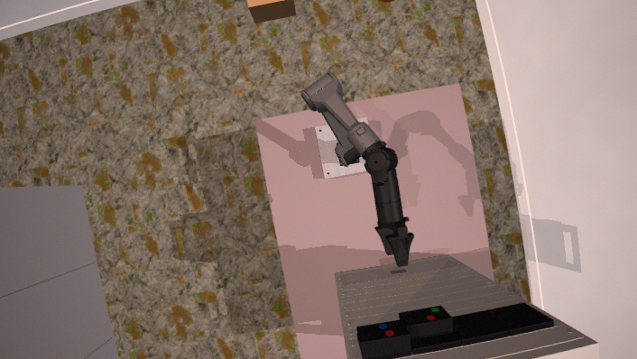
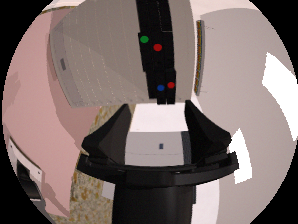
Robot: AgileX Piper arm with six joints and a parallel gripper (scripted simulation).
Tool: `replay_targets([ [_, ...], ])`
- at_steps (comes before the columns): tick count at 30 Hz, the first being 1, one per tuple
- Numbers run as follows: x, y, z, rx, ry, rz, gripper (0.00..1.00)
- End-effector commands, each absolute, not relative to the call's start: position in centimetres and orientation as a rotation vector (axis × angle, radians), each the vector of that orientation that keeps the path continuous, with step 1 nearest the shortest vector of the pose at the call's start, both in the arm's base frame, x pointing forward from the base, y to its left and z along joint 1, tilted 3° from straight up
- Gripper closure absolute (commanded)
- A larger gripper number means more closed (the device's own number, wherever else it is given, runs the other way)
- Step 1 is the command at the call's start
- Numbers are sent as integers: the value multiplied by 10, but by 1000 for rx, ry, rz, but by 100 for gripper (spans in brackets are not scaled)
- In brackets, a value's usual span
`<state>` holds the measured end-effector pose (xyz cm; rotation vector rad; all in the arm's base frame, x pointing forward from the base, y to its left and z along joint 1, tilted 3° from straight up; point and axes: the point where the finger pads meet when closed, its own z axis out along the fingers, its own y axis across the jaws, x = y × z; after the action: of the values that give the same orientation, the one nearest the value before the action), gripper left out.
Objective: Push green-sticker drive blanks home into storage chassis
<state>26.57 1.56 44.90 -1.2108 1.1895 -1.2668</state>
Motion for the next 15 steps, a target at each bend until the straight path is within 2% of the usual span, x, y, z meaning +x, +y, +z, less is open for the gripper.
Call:
replay_targets([
  [1, 263, 13, 451, -1196, 1190, -1268, 0],
  [15, 260, 10, 452, -1175, 1194, -1268, 0],
])
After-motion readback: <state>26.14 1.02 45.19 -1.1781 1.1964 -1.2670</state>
